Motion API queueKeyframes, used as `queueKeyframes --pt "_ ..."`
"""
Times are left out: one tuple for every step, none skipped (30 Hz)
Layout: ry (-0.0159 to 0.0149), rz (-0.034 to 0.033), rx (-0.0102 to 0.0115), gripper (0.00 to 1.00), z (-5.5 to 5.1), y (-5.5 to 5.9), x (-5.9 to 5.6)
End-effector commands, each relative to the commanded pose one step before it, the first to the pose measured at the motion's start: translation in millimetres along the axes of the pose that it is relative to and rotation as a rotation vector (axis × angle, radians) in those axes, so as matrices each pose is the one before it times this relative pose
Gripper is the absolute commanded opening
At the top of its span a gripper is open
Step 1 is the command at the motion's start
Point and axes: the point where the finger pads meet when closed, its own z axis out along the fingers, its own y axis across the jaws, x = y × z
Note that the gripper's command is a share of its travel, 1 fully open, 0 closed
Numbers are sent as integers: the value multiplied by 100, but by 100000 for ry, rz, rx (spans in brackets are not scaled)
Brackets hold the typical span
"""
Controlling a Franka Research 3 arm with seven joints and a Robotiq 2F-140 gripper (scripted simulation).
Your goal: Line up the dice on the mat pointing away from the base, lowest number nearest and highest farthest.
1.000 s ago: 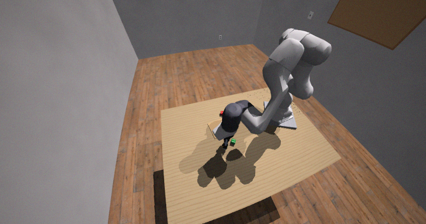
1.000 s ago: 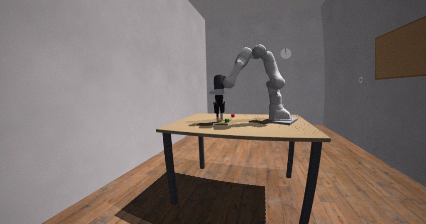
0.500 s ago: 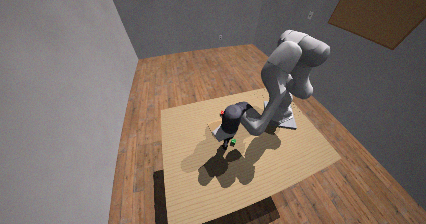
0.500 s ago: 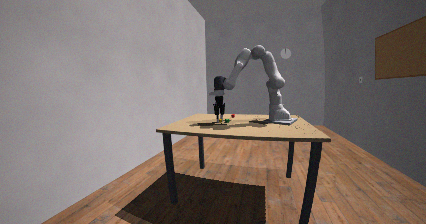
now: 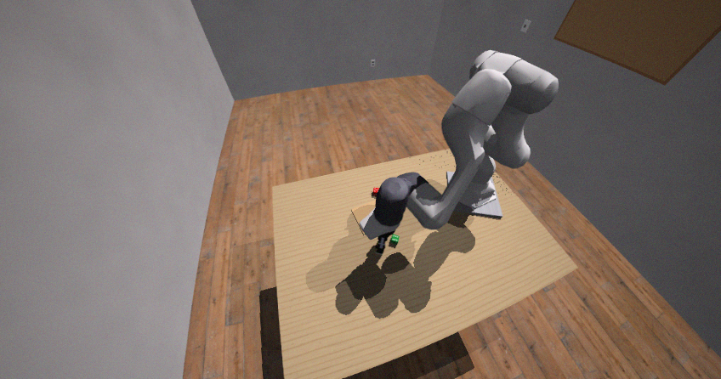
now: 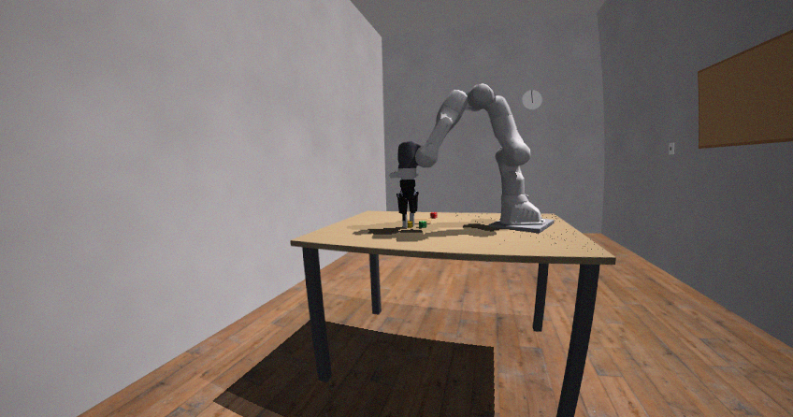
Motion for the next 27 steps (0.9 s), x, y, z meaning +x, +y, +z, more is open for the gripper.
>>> queueKeyframes --pt "-178 -39 192 28 93 -37 -65" --pt "0 0 0 28 0 0 0" --pt "0 0 0 28 0 0 0" --pt "0 0 0 28 0 0 0" --pt "0 0 0 28 0 0 0" --pt "0 0 0 28 0 0 0" --pt "0 0 0 28 0 0 0" --pt "0 0 0 28 0 0 0" --pt "0 0 0 28 0 0 0" --pt "0 0 0 28 0 0 0" --pt "0 0 0 28 0 0 0" --pt "0 0 0 28 0 0 0" --pt "0 0 0 28 0 0 0" --pt "0 0 0 28 0 0 0" --pt "0 0 0 28 0 0 0" --pt "0 0 0 28 0 0 0" --pt "0 0 0 16 0 0 0" --pt "0 0 0 16 0 0 0" --pt "0 0 0 16 0 0 0" --pt "0 0 0 16 0 0 0" --pt "0 0 0 16 0 0 0" --pt "0 0 0 16 0 0 0" --pt "0 0 0 16 0 0 0" --pt "0 0 0 16 0 0 0" --pt "0 0 0 16 0 0 0" --pt "0 0 0 16 0 0 0" --pt "0 0 0 16 0 0 0"
